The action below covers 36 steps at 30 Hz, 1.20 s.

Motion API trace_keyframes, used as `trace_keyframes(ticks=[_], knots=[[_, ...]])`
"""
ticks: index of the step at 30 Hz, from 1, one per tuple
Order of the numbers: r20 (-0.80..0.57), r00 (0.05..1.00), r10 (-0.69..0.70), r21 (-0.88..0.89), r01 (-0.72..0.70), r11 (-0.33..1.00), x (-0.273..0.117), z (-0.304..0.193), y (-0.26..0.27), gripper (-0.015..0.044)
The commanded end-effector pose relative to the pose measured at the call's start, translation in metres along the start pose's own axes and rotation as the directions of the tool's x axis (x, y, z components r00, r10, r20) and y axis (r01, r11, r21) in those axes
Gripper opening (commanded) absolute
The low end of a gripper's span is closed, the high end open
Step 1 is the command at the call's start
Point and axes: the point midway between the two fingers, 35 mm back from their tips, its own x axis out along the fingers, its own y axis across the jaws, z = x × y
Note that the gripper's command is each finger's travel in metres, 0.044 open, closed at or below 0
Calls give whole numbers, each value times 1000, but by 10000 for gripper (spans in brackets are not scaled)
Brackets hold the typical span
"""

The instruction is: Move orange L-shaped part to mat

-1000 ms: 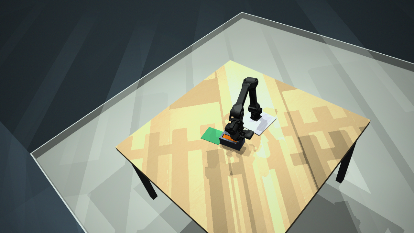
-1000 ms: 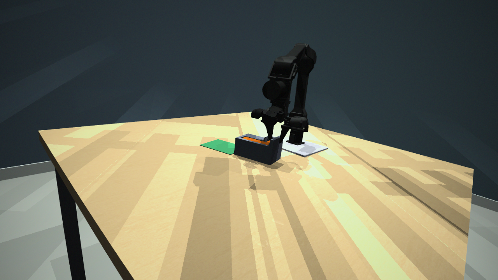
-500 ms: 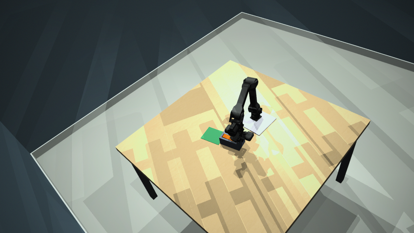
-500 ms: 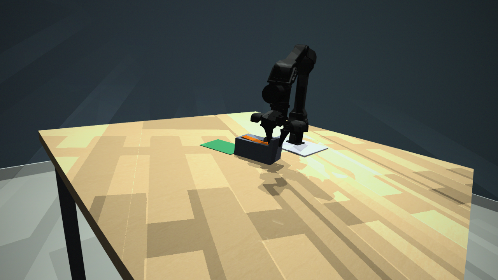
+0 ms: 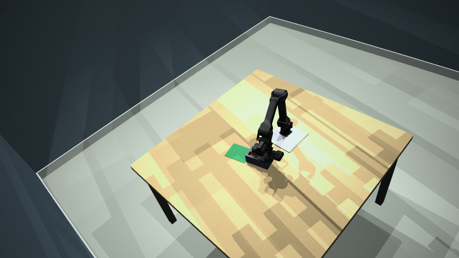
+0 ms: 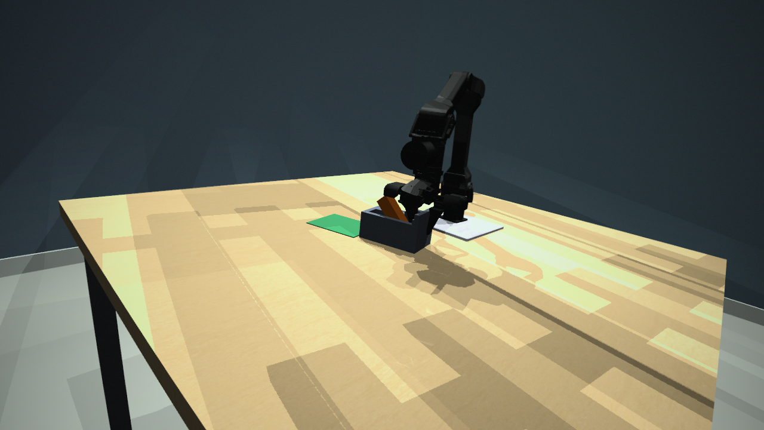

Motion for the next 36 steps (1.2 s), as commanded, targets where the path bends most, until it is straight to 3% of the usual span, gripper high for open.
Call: trace_keyframes(ticks=[1, 21, 32, 36], knots=[[-9, 1000, -3, -4, 3, 1000, 4, -3, -1, 180], [-1, 1000, 0, 0, 0, 1000, 1, -1, 1, 180], [-8, 1000, -2, -4, 2, 1000, -11, -3, 11, 180], [-8, 1000, -2, -4, 2, 1000, -31, 1, 9, 180]])
